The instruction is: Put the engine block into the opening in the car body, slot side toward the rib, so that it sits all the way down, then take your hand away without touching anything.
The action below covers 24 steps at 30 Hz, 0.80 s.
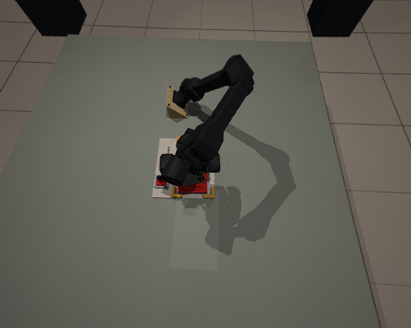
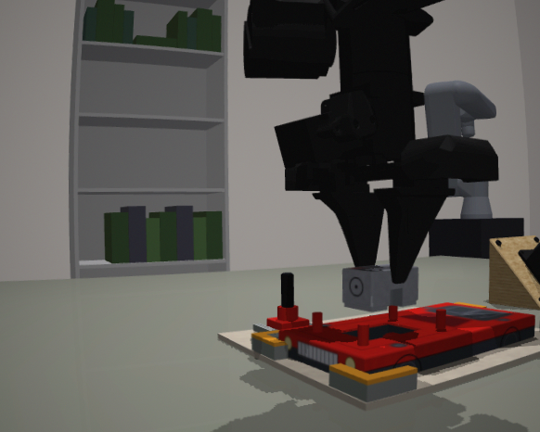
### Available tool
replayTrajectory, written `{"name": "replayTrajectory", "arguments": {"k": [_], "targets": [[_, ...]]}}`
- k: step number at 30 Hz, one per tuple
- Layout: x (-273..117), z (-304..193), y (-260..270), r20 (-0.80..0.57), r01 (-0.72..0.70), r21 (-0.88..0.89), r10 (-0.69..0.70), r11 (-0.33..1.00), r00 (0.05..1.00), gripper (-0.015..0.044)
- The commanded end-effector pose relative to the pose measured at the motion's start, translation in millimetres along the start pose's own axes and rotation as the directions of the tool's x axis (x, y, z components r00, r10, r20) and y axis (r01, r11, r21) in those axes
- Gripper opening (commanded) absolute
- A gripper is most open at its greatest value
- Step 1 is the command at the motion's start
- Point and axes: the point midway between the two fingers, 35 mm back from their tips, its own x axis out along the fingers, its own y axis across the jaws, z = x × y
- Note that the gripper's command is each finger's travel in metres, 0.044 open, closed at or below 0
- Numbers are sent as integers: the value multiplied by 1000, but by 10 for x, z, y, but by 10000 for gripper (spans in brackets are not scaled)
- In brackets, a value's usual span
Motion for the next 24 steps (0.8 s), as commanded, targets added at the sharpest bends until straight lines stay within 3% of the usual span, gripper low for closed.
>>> {"name": "replayTrajectory", "arguments": {"k": [1,9,17,24], "targets": [[-4,11,8,4,-3,-18,4,1000,1000,160],[-4,11,8,4,-4,-13,4,1000,1000,160],[-8,22,18,4,-4,112,4,994,1000,160],[-8,23,19,4,-4,50,4,999,1000,160]]}}
